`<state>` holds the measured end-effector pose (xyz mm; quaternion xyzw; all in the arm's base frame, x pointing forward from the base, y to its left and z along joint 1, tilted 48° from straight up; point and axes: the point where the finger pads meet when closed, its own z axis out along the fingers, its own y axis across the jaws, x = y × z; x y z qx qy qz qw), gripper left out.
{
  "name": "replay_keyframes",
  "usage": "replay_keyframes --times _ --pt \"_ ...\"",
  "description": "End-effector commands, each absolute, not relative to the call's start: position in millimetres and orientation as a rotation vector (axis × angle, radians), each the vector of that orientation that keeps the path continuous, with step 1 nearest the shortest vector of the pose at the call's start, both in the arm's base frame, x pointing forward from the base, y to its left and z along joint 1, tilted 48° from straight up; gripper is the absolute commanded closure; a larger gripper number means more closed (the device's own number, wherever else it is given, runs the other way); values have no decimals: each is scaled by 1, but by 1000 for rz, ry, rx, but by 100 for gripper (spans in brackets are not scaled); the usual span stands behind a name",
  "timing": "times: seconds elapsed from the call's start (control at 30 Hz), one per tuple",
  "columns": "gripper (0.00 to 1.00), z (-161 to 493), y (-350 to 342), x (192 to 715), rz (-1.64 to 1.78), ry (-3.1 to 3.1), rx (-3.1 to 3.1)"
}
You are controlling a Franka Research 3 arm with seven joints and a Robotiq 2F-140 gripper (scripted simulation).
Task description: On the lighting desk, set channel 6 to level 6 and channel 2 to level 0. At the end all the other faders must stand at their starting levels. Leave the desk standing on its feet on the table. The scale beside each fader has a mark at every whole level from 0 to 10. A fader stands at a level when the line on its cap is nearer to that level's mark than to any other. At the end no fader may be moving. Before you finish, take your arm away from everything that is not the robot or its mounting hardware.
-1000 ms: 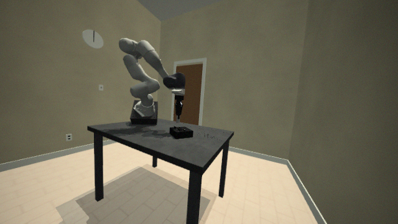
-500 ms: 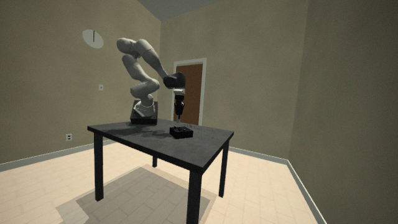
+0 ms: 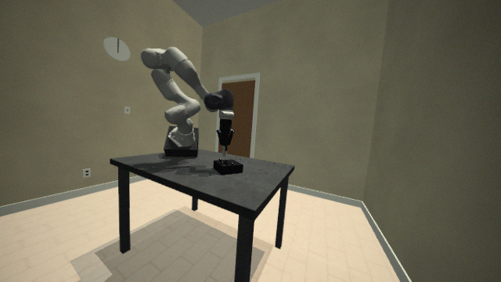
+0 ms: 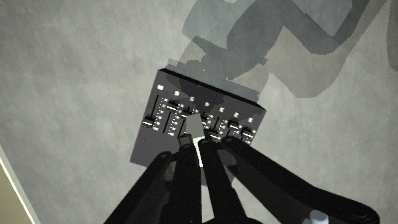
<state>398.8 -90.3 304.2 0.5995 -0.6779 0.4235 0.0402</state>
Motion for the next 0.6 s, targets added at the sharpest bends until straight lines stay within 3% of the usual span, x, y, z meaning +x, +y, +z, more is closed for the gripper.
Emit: replay_keyframes --times 0.0,0.57 --pt "100 312 -100 400 1217 -1743 2045" --pt "100 331 -123 405 1127 -1169 2250"
